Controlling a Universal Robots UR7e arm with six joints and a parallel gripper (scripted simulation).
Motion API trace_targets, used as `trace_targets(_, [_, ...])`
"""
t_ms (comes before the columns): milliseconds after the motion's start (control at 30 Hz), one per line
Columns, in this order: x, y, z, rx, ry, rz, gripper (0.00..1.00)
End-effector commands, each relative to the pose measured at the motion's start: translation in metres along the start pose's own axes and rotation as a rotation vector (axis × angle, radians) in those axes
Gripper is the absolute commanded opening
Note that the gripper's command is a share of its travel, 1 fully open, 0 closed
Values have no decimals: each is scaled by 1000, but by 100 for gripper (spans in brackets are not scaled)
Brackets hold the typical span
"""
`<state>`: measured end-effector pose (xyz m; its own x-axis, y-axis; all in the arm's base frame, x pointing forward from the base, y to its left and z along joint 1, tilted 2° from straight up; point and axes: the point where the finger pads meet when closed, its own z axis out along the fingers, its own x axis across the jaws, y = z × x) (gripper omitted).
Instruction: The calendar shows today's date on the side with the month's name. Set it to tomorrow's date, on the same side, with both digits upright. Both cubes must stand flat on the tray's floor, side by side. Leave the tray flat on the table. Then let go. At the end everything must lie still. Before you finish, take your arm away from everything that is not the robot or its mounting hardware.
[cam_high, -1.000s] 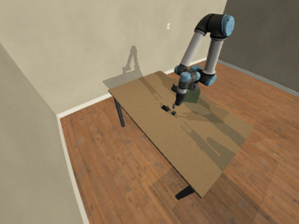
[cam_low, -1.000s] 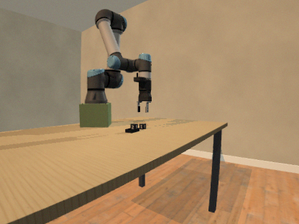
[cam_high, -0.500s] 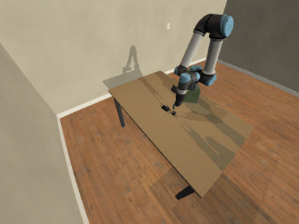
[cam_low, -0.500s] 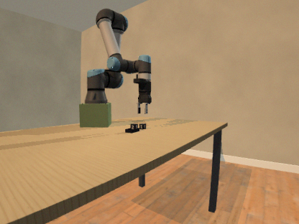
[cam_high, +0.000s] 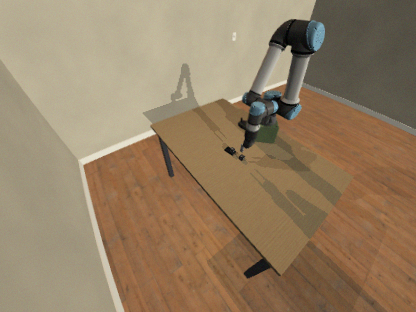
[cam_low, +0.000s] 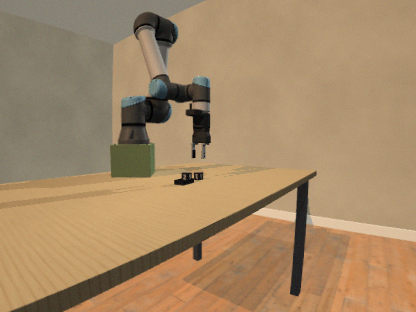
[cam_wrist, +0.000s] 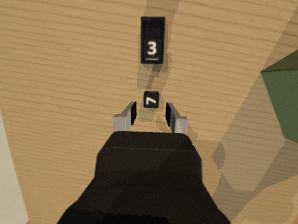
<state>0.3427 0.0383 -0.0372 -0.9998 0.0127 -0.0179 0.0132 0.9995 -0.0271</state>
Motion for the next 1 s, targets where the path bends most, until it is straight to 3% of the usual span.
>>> trace_targets(0, [0,0,0,0,-1,0,87])
trace_targets(967, [0,0,11,0,-1,0,87])
